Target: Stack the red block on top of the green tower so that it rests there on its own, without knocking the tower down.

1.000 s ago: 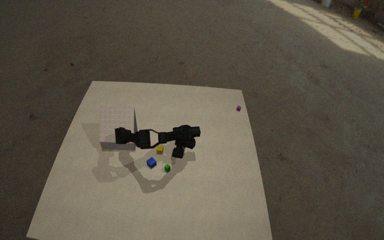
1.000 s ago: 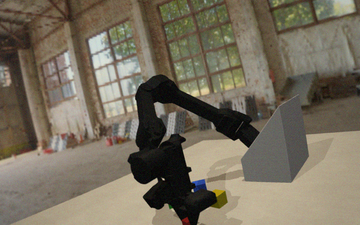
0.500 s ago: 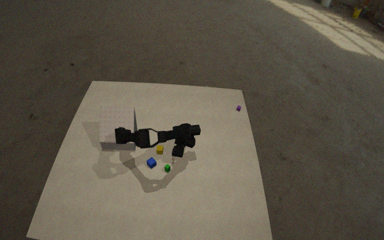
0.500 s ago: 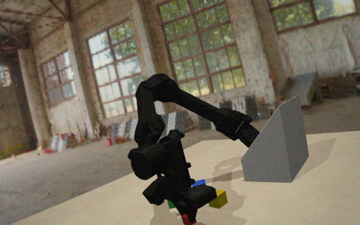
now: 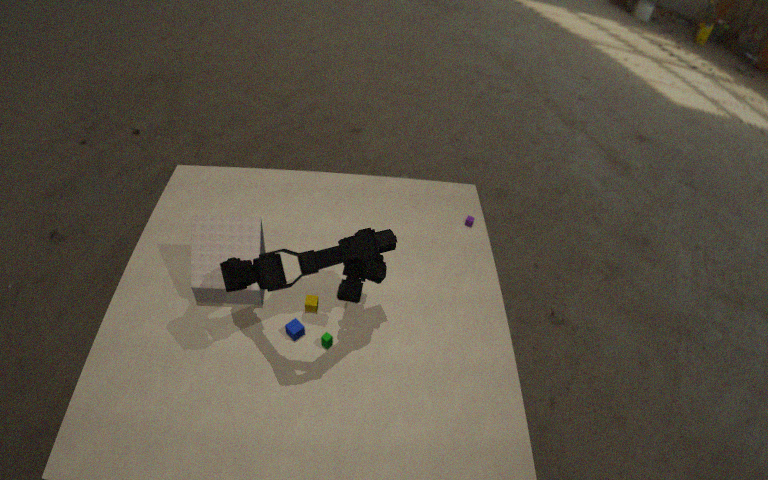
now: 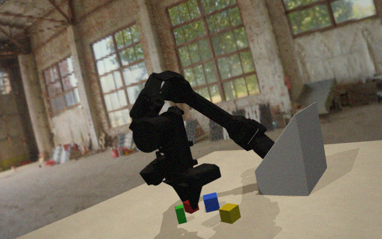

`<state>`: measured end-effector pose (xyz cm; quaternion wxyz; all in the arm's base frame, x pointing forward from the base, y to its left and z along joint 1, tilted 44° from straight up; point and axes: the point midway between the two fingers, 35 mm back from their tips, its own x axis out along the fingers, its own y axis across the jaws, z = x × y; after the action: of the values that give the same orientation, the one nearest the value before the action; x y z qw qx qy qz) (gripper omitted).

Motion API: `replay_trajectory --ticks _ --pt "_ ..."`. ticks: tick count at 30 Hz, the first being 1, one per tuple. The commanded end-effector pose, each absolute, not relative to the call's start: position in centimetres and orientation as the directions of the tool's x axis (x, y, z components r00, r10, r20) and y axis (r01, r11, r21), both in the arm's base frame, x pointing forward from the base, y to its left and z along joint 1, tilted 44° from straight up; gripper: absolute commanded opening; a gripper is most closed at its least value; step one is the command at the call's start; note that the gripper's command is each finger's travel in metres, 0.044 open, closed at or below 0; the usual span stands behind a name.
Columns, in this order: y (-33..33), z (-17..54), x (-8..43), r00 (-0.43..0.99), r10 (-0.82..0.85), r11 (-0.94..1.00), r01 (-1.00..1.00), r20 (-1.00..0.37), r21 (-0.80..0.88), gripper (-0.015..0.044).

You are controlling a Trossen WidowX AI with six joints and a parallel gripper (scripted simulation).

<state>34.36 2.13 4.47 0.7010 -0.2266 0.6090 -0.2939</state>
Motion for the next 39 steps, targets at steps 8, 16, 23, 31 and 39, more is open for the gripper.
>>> replay_trajectory --ticks 8,16,23,31,39 --pt "4.2 6.5 34.2 0.094 -0.685 0.728 0.138 -0.723 -0.672 0.0" --pt "3.0 8.1 33.7 0.087 -0.682 0.73 0.143 -0.726 -0.668 0.0" --pt "0.2 10.7 32.5 0.087 -0.68 0.732 0.142 -0.728 -0.667 0.0" --pt "-2.8 13.2 30.6 0.087 -0.682 0.73 0.141 -0.726 -0.668 0.0" --pt "-5.3 15.2 28.4 0.086 -0.686 0.726 0.142 -0.722 -0.673 0.0"
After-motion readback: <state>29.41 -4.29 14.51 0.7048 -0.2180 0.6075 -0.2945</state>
